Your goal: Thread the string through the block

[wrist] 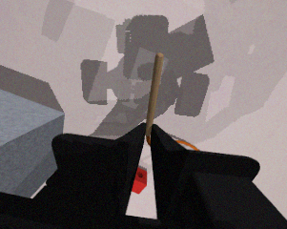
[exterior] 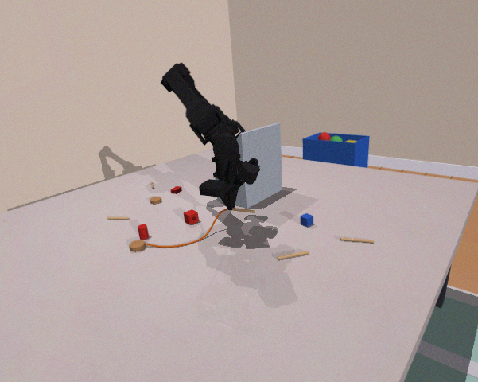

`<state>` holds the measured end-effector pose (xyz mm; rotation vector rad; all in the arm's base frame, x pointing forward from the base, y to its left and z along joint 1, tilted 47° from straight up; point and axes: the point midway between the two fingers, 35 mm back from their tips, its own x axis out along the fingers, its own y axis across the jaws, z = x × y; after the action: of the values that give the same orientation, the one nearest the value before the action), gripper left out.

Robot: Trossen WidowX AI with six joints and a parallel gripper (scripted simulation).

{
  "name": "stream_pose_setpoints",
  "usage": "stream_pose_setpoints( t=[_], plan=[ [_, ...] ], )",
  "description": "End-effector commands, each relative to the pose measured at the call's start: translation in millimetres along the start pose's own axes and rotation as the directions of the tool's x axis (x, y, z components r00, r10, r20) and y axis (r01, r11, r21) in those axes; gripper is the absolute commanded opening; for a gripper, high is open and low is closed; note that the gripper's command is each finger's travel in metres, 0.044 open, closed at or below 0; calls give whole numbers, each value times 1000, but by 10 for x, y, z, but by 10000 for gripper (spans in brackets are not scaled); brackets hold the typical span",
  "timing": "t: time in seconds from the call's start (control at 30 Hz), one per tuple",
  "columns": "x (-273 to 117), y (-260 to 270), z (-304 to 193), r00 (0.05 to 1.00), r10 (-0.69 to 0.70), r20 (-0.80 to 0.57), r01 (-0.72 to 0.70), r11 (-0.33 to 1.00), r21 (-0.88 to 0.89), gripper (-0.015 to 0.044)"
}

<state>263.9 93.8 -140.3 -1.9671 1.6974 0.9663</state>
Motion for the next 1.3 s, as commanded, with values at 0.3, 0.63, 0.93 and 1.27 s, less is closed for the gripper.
stream_pose_setpoints(
  t=[0.3,0.63,0.93,1.27],
  plan=[
    [13,-139,-38,1000,1,-3,1,887,461,0],
    [10,-236,-63,1000,0,-3,2,663,749,0],
    [8,-322,-92,1000,0,-2,2,383,924,0],
    [8,-417,-124,1000,0,-2,2,26,1000,0]
  ],
)
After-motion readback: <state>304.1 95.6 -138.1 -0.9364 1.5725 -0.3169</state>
